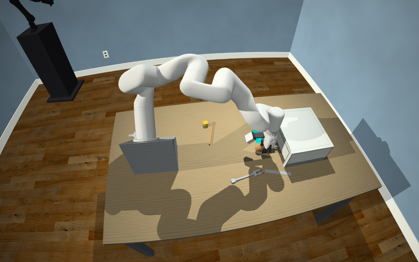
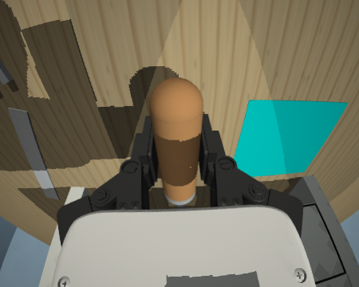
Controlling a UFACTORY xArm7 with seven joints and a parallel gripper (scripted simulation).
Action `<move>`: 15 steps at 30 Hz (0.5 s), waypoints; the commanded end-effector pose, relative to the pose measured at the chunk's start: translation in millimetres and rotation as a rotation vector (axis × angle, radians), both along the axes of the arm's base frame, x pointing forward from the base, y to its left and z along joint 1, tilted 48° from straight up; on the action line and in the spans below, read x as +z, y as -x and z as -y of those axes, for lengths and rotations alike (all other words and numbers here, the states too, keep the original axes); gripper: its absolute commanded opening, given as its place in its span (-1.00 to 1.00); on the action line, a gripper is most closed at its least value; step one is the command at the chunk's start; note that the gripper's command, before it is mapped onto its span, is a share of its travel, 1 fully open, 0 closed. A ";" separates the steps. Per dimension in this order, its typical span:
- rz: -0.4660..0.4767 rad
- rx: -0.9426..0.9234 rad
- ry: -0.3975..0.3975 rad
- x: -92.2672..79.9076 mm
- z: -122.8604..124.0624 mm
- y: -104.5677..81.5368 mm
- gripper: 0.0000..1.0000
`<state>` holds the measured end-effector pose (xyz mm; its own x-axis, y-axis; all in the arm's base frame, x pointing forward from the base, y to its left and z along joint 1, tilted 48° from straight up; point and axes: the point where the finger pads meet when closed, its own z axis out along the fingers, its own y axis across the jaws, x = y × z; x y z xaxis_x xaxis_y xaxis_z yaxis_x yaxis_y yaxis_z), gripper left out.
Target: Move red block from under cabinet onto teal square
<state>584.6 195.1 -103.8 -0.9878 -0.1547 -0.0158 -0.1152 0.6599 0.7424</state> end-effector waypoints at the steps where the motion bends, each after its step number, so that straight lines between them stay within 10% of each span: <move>1: 0.004 -0.005 0.002 8.5 -4.1 -1.1 -1.00; 15: 0.004 -0.004 0.002 16.2 -10.9 0.1 -1.00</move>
